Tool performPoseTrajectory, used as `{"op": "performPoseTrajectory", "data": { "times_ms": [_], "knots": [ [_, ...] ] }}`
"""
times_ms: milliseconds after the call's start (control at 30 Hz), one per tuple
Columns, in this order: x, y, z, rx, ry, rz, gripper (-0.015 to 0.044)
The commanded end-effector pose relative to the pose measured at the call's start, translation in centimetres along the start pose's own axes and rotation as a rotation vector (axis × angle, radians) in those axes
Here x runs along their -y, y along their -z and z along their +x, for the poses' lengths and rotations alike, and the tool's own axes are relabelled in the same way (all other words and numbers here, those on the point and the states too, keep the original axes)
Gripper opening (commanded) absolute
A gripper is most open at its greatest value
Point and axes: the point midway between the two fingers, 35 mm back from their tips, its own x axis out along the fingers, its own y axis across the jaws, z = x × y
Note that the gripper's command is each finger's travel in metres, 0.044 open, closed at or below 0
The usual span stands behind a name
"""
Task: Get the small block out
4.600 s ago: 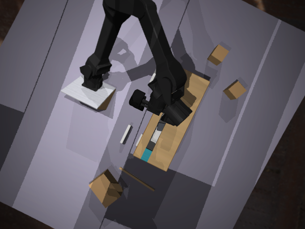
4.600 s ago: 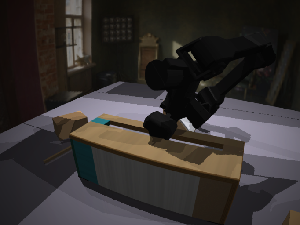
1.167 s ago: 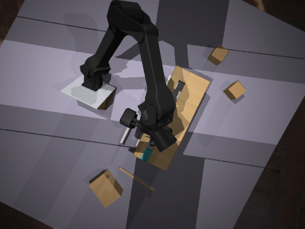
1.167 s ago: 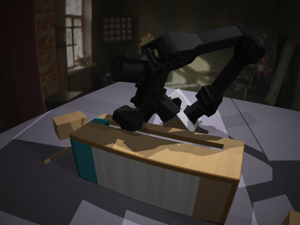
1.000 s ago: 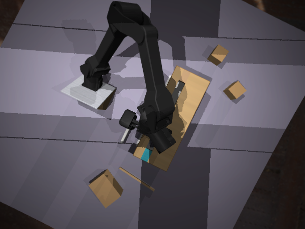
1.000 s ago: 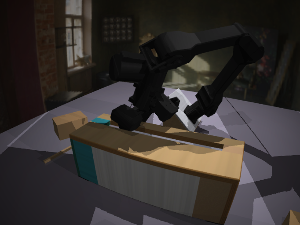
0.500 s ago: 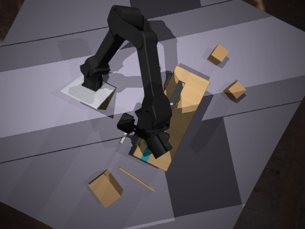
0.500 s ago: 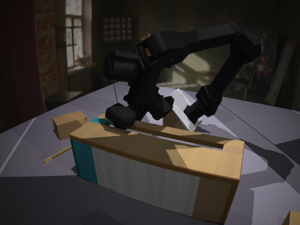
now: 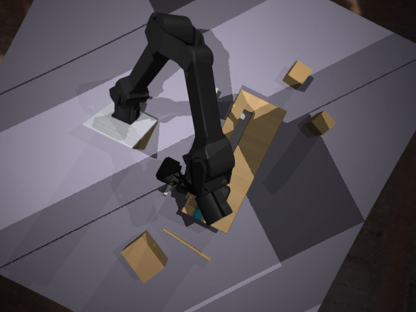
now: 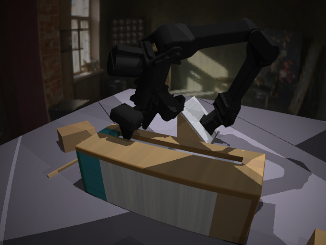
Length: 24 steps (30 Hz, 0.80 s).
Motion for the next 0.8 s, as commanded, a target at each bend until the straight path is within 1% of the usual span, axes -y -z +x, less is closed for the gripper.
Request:
{"op": "performPoseTrajectory", "data": {
  "times_ms": [0,67,300,400,433,467,633,767],
  "knots": [
    [0.0,1.2,-3.1,-0.013,0.012,0.002,0.0400],
    [-0.1,1.3,-3.9,-0.012,0.011,0.003,0.0400],
    [0.0,1.4,-3.5,-0.015,0.024,0.009,0.0400],
    [-0.6,3.3,-4.8,-0.082,0.075,0.053,0.0321],
    [-0.7,3.7,-4.9,-0.082,0.088,0.124,0.0295],
    [-0.8,3.7,-4.9,-0.071,0.093,0.196,0.0285],
    [-1.2,3.9,-4.7,-0.013,0.111,0.555,0.0285],
    [-1.6,4.1,-4.4,0.058,0.114,0.963,0.0285]
  ]
}}
